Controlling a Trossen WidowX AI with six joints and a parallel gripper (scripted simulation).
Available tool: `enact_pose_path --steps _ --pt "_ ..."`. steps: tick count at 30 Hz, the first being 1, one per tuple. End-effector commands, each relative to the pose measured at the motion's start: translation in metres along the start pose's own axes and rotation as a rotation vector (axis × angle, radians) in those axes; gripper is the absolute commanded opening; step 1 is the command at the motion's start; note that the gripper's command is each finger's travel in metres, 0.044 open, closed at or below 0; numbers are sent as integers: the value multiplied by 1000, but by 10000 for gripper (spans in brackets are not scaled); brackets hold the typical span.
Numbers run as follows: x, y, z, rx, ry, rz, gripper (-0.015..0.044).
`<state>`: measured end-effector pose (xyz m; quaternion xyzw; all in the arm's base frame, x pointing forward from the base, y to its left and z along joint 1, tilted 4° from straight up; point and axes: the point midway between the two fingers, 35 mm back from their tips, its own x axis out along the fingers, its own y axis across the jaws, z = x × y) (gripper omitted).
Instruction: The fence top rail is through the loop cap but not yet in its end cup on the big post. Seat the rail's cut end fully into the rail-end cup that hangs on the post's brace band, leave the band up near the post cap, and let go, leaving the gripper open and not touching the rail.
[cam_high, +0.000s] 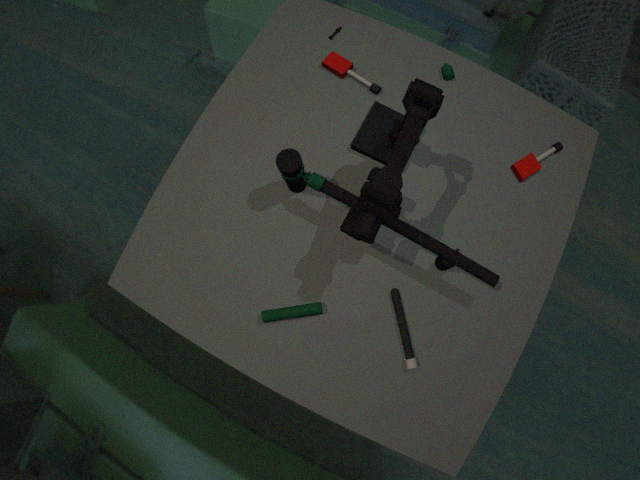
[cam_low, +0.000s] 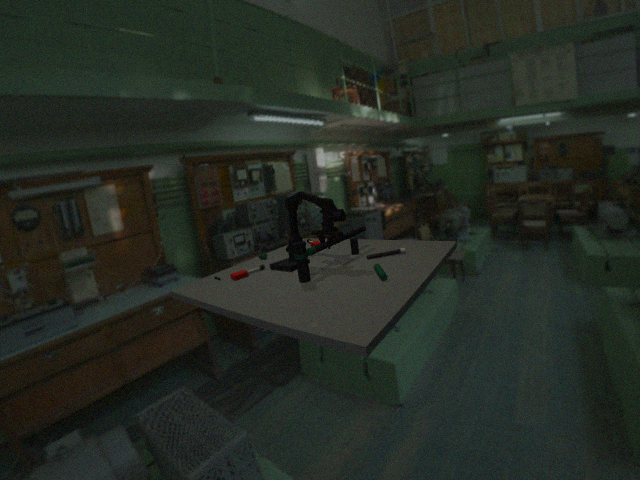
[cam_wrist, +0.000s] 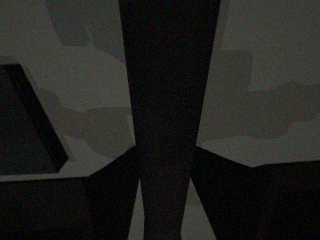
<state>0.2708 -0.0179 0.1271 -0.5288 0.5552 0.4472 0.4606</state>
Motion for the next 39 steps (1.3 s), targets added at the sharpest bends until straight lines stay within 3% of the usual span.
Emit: enact_pose_path --steps 1,39 --pt "0 0 -6 0 9 -2 0" --pt "4 0 -28 1 11 -2 0"
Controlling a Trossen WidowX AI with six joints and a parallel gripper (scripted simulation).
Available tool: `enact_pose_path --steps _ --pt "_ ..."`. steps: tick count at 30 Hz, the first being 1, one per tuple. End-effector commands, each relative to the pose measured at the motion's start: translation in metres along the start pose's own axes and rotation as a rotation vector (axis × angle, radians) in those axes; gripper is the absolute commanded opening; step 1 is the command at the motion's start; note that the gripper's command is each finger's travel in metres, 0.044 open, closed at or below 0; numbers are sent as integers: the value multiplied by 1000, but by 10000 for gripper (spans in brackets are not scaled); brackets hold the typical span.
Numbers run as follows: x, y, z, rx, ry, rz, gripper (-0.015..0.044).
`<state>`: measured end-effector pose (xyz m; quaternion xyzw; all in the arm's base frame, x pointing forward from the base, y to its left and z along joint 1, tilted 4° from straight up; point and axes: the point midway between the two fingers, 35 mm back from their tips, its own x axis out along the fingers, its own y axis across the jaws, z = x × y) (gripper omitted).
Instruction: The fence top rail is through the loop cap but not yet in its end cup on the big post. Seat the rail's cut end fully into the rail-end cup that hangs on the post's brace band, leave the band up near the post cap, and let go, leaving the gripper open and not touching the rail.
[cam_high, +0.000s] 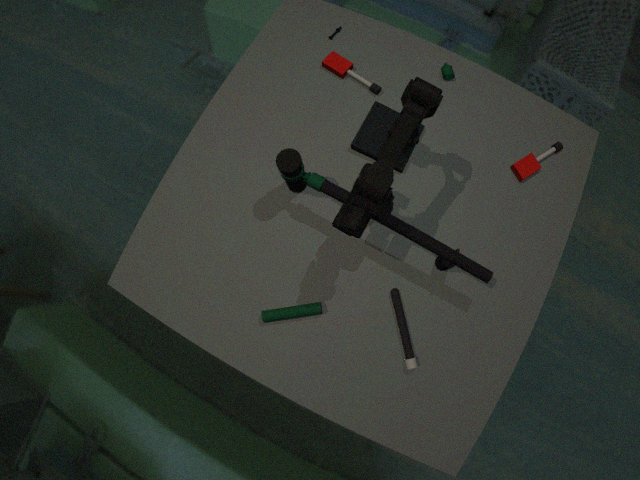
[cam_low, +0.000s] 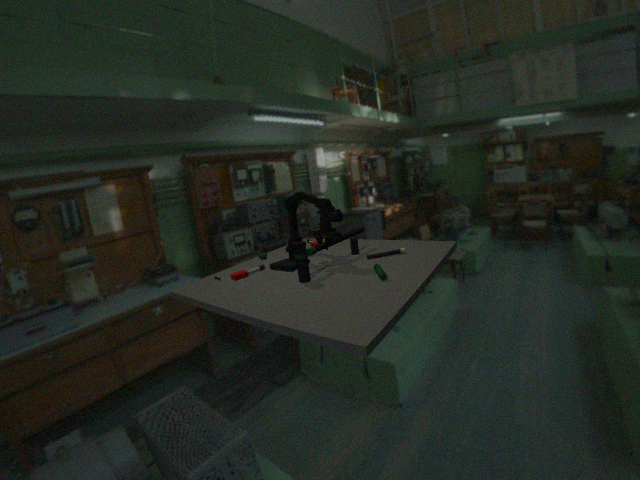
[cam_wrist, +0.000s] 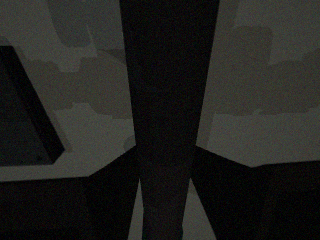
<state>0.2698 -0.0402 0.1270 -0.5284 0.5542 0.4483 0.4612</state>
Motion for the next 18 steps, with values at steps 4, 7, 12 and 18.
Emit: enact_pose_path --steps 4,7,12,18 --pt "1 0 -9 2 15 -1 0" --pt "1 0 -10 2 15 -1 0" --pt "2 0 -13 2 15 -1 0" --pt "2 0 -7 0 1 0 0"
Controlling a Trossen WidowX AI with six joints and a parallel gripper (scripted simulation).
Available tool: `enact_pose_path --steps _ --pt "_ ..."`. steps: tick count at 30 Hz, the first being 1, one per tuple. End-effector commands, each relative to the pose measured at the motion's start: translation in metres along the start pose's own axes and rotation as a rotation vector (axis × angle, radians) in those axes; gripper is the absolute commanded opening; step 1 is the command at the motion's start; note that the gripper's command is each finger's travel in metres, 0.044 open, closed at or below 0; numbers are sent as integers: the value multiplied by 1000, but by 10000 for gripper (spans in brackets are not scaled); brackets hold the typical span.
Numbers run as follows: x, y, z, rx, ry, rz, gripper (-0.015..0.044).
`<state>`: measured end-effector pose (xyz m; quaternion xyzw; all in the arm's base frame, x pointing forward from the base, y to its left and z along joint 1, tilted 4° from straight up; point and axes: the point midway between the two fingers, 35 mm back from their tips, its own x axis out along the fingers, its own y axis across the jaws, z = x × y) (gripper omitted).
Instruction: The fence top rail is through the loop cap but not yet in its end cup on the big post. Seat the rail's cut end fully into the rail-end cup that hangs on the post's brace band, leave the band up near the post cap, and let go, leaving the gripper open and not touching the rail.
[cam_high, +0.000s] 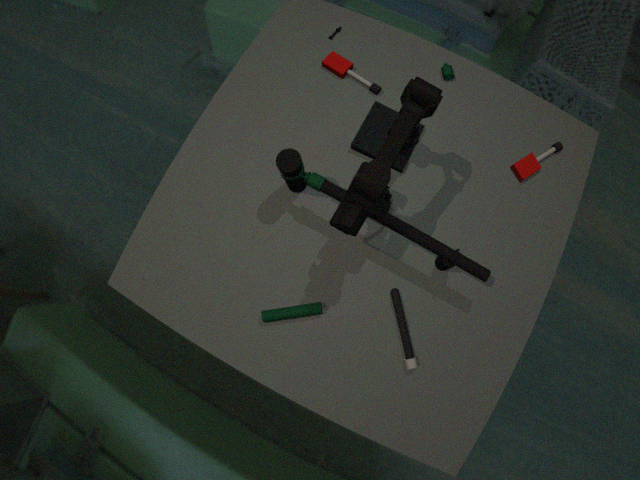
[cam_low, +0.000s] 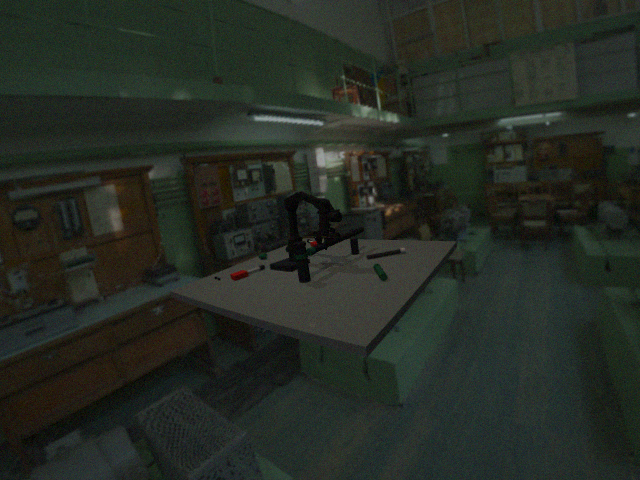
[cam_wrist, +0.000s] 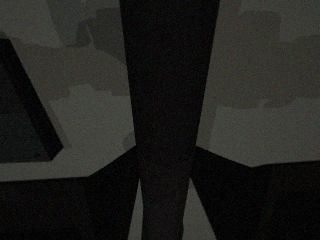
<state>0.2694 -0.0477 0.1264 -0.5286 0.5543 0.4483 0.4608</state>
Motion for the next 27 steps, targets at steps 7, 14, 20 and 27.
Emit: enact_pose_path --steps 7,14,20,27 --pt "0 0 0 0 0 0 105" --pt "-2 0 1 0 0 0 289" --pt "-20 -1 13 0 -2 0 440" --pt "-46 0 28 0 -4 0 440"
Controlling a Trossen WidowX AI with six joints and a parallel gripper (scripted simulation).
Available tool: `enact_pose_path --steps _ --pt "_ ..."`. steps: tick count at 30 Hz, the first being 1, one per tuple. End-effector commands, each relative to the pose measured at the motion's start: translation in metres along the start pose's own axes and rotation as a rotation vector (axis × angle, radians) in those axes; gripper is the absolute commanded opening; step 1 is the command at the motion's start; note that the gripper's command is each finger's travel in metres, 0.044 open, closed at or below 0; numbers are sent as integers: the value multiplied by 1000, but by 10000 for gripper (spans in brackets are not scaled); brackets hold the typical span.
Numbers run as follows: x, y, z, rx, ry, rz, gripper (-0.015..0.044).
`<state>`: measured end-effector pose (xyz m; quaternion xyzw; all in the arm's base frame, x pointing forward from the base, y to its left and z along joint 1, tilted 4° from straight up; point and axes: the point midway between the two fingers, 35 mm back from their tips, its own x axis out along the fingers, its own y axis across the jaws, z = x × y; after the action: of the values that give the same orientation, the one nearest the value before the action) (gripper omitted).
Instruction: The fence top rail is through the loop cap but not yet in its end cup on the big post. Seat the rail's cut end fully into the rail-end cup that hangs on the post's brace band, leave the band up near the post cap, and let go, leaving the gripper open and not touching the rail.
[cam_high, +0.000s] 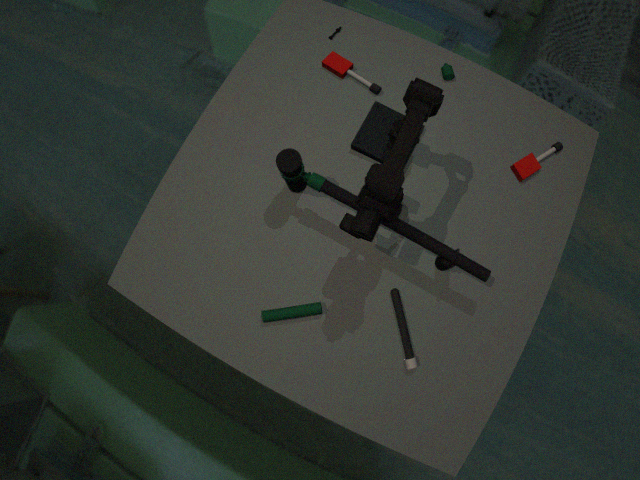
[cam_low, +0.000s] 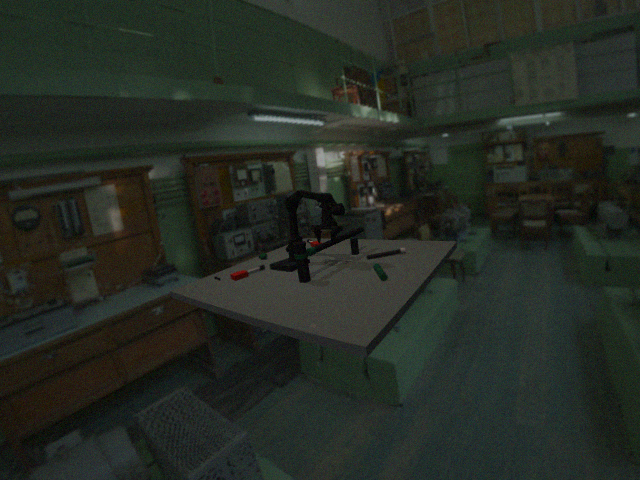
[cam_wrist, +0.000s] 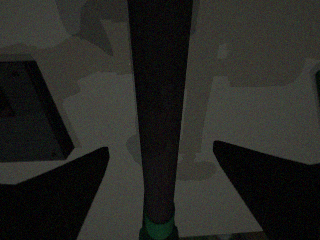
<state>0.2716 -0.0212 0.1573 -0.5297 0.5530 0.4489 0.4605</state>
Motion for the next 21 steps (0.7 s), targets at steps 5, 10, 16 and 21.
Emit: enact_pose_path --steps 5,10,16,21 --pt "-13 0 5 -6 -1 -2 440" --pt "-43 0 6 -27 -1 2 440" --pt "-48 0 6 -31 0 3 440" --pt "-48 0 6 -31 0 3 440"
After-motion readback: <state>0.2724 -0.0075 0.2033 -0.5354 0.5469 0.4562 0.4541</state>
